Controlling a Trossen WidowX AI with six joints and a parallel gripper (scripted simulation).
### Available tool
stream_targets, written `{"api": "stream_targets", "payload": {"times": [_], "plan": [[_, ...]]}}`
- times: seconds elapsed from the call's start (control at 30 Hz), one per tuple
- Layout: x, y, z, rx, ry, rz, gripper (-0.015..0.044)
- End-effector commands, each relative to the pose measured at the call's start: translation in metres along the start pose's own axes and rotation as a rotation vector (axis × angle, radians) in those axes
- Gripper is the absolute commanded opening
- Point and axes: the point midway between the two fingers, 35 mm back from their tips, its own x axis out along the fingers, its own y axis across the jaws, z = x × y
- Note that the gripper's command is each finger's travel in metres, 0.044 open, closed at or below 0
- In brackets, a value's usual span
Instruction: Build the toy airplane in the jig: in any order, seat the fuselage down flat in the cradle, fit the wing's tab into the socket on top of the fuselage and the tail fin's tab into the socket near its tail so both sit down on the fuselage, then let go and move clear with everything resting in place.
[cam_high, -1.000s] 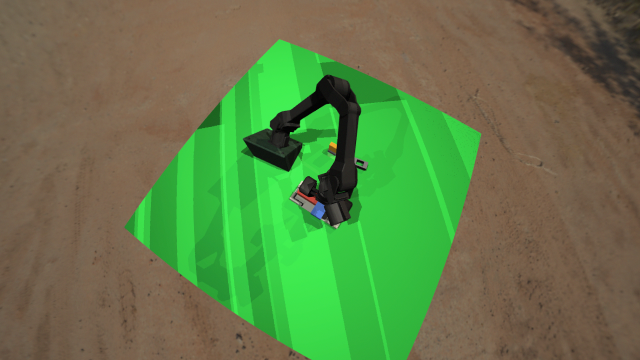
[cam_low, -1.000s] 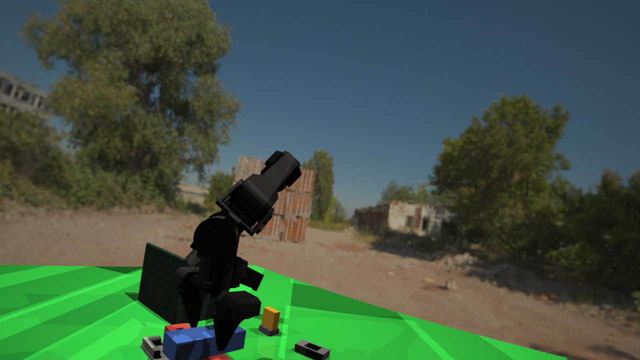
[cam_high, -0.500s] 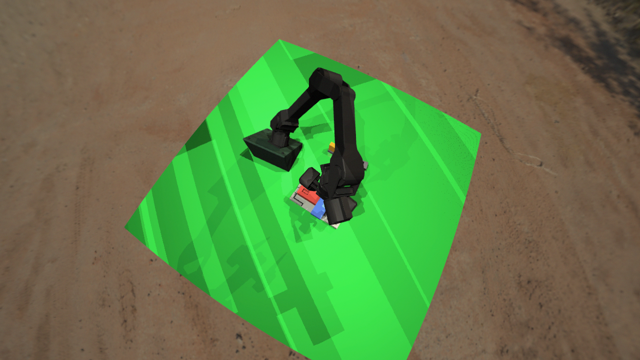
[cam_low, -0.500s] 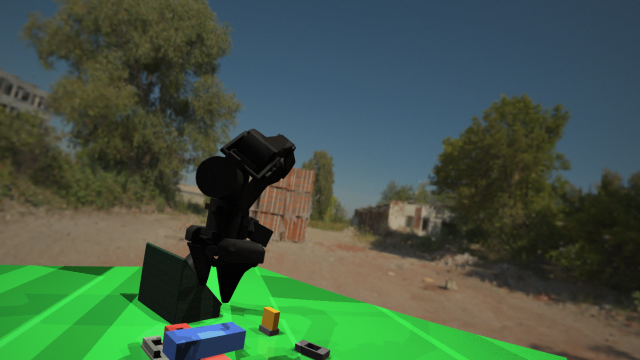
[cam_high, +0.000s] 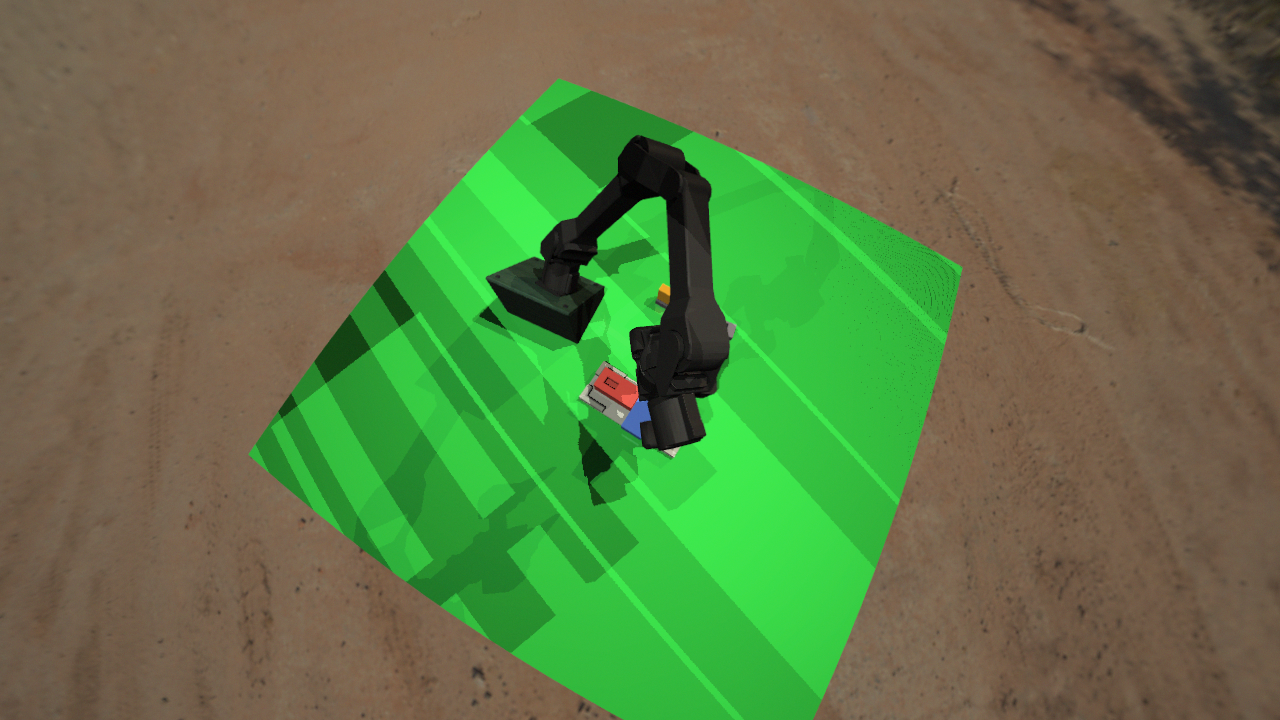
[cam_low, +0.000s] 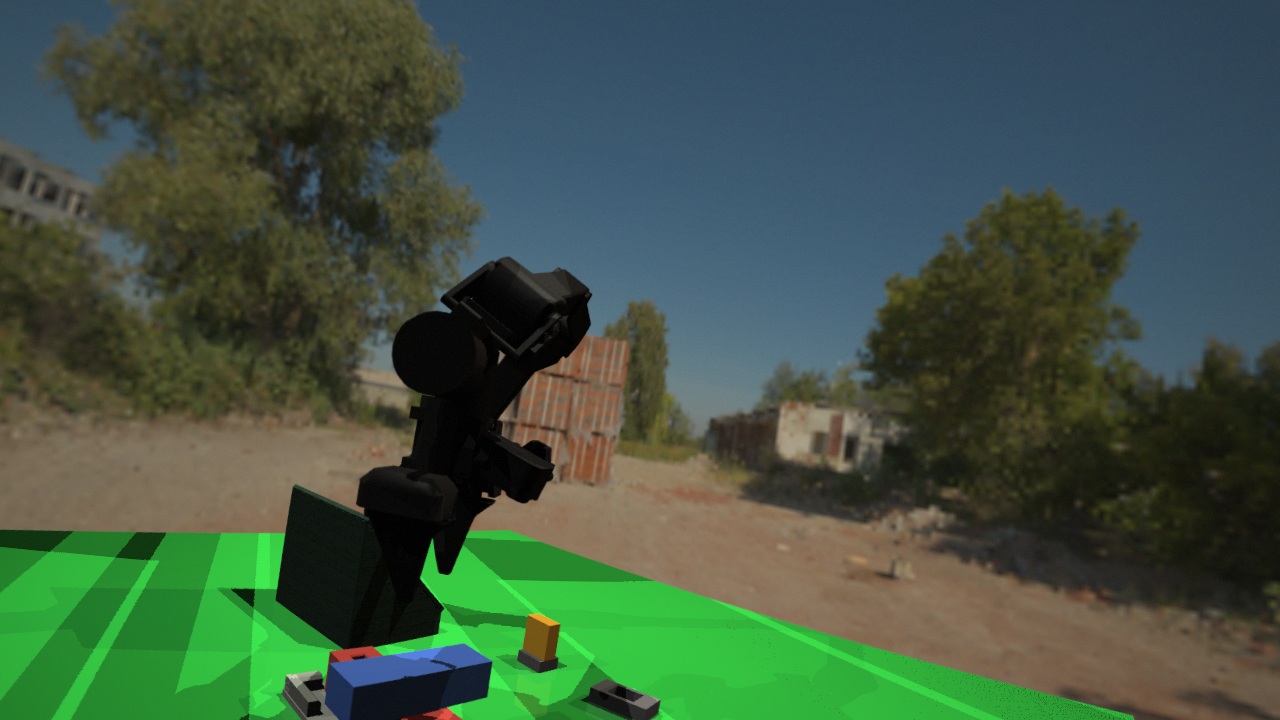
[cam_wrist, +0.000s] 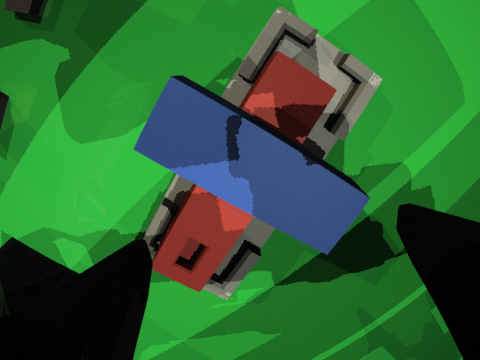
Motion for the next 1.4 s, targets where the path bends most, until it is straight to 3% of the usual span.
{"api": "stream_targets", "payload": {"times": [0.0, 0.6, 0.9, 1.17, 1.37], "plan": [[0.001, -0.001, 0.0, 0.671, 0.004, -0.003, 0.044], [-0.001, 0.006, 0.006, 0.672, 0.005, -0.005, 0.044], [-0.012, 0.119, 0.067, 0.678, 0.006, -0.013, 0.044], [-0.002, 0.225, 0.077, 0.677, 0.006, 0.006, 0.044], [0.001, 0.243, 0.074, 0.676, 0.006, 0.013, 0.044]]}}
